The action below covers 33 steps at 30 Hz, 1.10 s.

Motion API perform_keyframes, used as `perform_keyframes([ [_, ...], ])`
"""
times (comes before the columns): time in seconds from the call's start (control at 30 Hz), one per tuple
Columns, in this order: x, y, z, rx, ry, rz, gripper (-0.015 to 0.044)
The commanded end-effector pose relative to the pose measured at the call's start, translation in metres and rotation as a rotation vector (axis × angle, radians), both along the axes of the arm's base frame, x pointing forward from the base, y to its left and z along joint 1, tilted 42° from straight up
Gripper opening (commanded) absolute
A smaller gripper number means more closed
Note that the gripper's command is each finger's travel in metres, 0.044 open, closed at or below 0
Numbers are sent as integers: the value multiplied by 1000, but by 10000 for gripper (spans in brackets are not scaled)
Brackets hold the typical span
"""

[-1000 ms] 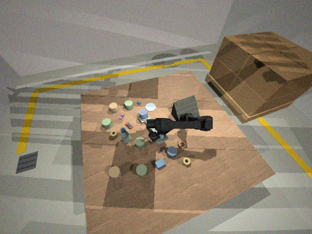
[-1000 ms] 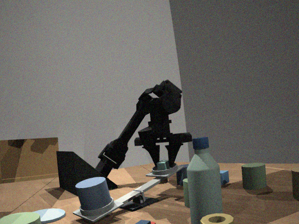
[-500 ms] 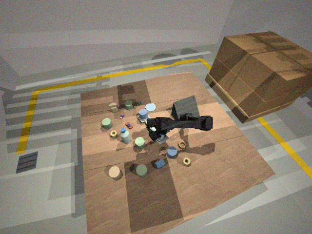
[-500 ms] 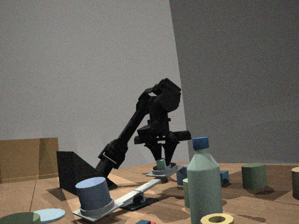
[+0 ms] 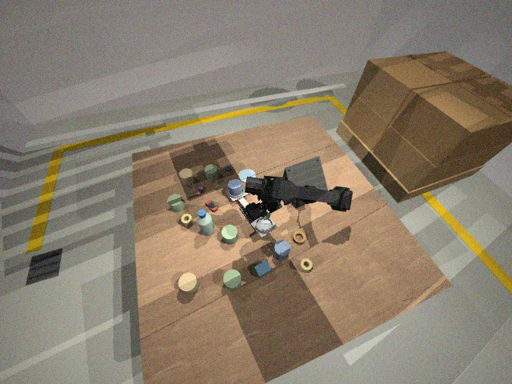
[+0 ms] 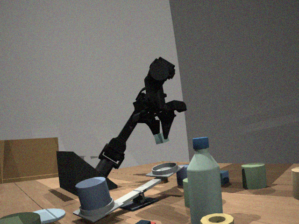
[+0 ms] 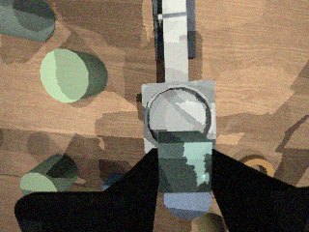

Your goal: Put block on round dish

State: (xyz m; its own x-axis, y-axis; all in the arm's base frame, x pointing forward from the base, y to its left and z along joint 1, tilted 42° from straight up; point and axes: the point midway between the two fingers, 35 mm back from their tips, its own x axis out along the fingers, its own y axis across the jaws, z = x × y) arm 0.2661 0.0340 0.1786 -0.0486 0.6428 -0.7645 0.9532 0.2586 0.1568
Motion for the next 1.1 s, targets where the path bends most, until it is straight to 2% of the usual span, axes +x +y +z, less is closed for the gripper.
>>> perform_keyframes([
  [0.0, 1, -5, 4, -7, -5, -4, 0],
  [0.57, 40, -80, -81, -44, 1, 31, 0],
  [1.07, 40, -151, -173, -47, 17, 67, 0],
])
